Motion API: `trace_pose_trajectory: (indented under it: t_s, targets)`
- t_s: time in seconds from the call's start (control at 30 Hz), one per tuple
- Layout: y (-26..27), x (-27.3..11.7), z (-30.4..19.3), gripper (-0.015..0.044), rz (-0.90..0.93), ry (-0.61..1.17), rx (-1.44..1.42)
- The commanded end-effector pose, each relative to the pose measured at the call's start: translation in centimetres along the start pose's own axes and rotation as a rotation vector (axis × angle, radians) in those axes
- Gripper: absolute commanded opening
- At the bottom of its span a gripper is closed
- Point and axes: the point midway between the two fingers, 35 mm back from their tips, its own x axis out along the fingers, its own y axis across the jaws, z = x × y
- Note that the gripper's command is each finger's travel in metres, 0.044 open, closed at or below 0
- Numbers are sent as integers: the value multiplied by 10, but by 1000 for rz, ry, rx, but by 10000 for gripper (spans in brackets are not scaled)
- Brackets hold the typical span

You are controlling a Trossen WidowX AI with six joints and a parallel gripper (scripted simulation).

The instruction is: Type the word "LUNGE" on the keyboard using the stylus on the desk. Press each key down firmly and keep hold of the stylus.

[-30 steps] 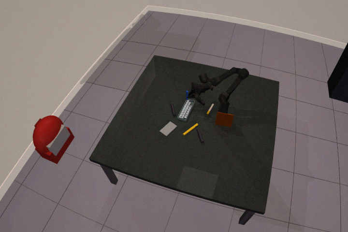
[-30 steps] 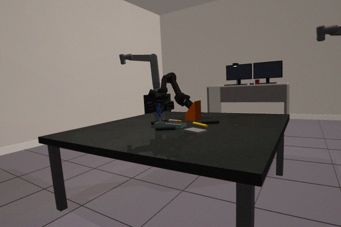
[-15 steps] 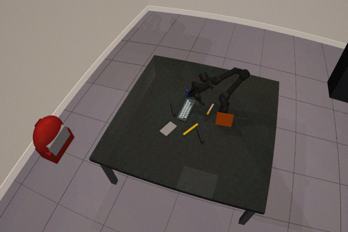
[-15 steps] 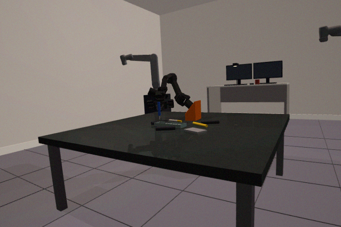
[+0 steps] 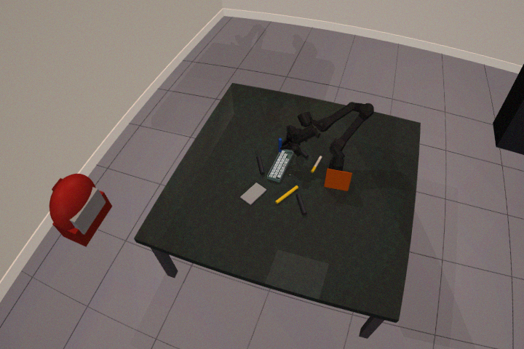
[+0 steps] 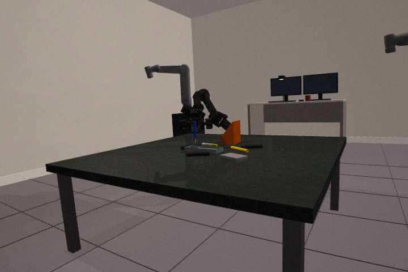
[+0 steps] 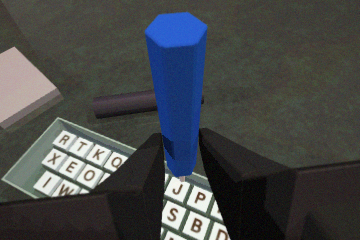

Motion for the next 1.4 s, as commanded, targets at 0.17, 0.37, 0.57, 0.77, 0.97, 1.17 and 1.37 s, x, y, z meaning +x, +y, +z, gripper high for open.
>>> trace_pose_trajectory:
  t_s: [0.17, 0.37, 0.57, 0.77, 0.97, 1.17, 1.37]
  targets:
    - [39, 6, 4, 0, 0, 2, 5]
    - [48, 6, 5, 0, -2, 0, 5]
    - [48, 10, -4, 0, -3, 0, 5]
    - [48, 14, -12, 0, -5, -1, 4]
    - [48, 15, -13, 53, -4, 0, 4]
    - [48, 17, -16, 81, -3, 0, 4]
    - [48, 18, -17, 81, -3, 1, 4]
